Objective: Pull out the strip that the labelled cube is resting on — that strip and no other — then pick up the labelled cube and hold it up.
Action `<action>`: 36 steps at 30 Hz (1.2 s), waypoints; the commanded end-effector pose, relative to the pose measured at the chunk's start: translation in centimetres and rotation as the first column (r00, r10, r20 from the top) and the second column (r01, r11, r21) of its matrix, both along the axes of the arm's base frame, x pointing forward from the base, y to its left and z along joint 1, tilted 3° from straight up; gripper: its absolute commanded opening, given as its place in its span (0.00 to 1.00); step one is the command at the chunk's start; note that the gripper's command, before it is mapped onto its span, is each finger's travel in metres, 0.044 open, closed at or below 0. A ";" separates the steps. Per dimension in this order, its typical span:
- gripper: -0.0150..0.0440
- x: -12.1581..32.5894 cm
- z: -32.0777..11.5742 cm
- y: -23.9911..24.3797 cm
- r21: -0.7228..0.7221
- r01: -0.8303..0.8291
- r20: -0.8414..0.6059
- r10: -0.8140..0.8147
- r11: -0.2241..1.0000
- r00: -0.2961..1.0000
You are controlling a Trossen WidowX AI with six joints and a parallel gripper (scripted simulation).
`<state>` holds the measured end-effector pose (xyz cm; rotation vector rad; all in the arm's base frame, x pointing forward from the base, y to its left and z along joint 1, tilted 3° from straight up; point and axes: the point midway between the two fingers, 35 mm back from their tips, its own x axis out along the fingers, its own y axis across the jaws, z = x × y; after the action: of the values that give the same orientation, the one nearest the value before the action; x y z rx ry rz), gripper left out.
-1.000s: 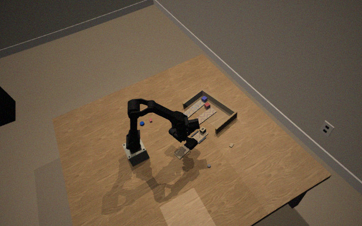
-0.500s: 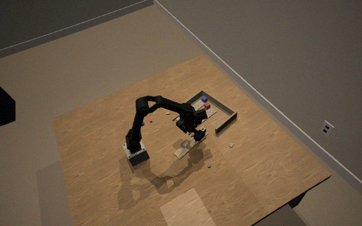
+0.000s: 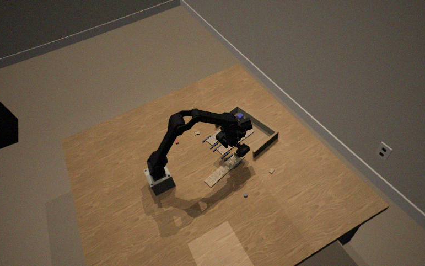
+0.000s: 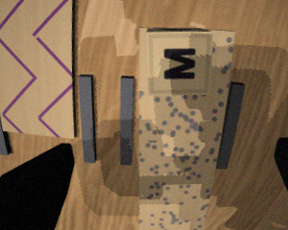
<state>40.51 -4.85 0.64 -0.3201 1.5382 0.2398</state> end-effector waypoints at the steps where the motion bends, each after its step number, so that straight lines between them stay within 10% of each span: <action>1: 1.00 1.4 0.3 0.4 -0.002 0.005 0.003 -0.005 1.000 1.000; 6: 1.00 2.9 0.6 0.8 -0.002 0.005 0.005 -0.005 1.000 1.000; 14: 0.68 3.0 -0.4 0.8 -0.002 0.005 0.005 -0.005 1.000 1.000; 36: 0.68 3.2 -4.0 0.6 -0.002 0.005 0.005 -0.005 1.000 1.000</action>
<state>43.69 -4.21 -2.96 -0.3177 1.5339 0.2364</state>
